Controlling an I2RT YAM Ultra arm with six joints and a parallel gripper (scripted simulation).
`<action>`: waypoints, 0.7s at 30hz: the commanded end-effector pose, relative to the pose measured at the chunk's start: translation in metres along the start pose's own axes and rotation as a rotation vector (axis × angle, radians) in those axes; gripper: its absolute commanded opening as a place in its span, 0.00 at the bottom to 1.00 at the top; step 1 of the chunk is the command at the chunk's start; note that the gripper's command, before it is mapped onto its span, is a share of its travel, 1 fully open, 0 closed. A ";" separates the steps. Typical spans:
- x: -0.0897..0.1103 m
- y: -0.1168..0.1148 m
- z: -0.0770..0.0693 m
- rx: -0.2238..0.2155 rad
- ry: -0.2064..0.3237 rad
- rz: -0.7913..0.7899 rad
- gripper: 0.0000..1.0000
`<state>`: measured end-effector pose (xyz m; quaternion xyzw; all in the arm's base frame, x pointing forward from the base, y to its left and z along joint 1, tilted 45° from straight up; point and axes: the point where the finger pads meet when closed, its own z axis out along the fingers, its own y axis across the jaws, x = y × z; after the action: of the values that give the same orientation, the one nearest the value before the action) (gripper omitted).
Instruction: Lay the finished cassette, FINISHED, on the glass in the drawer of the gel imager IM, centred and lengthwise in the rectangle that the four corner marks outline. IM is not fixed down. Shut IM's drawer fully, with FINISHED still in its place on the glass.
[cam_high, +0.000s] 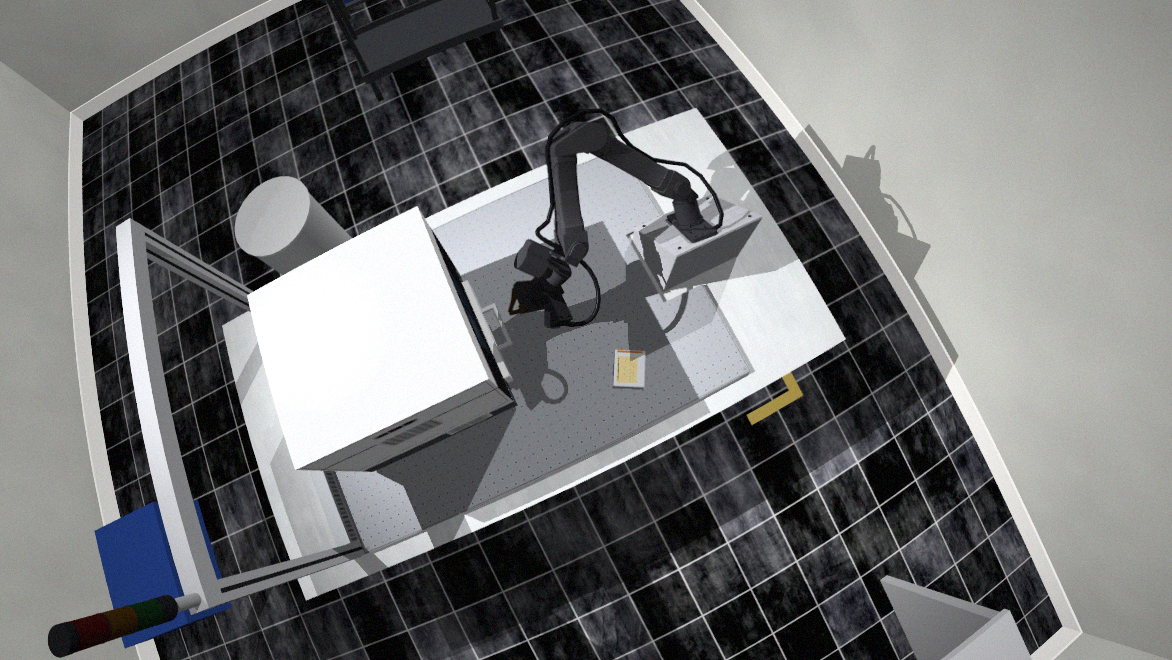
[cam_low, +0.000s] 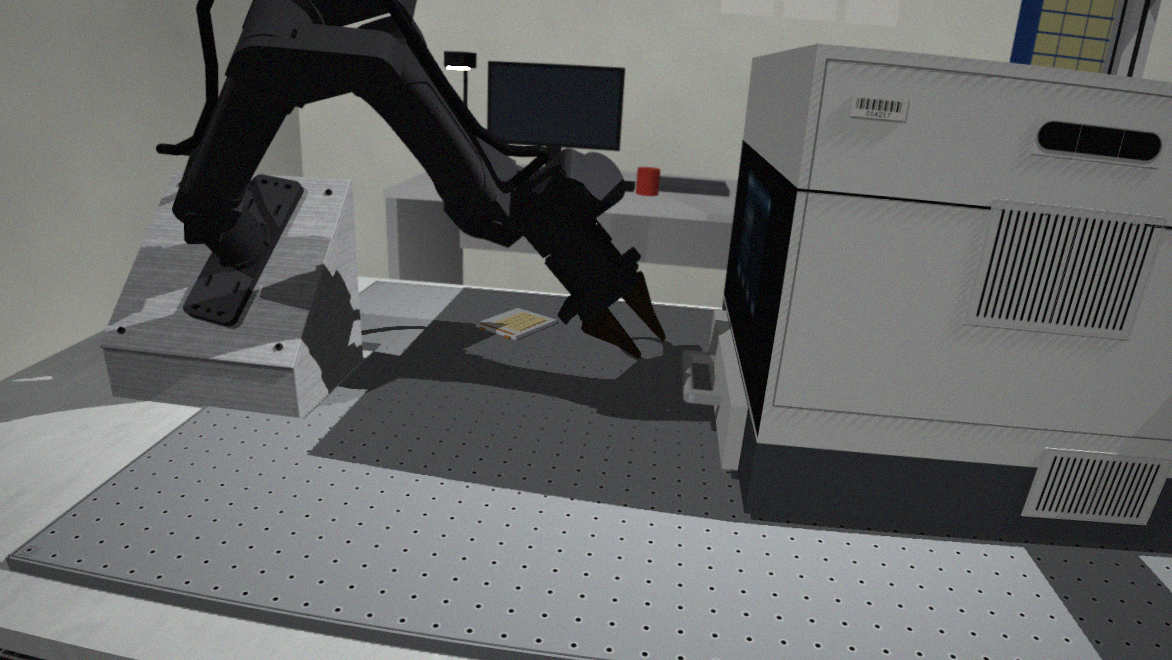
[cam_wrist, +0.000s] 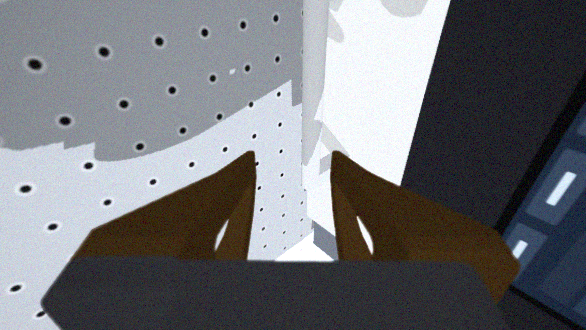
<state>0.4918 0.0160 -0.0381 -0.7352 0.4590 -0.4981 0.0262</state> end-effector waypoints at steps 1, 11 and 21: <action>-0.009 -0.021 -0.001 0.062 -0.017 -0.007 0.35; -0.007 -0.020 0.013 0.058 -0.014 -0.004 0.35; -0.005 -0.018 0.026 0.053 -0.010 -0.001 0.35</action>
<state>0.5094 0.0089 -0.0491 -0.7305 0.4670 -0.4974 0.0293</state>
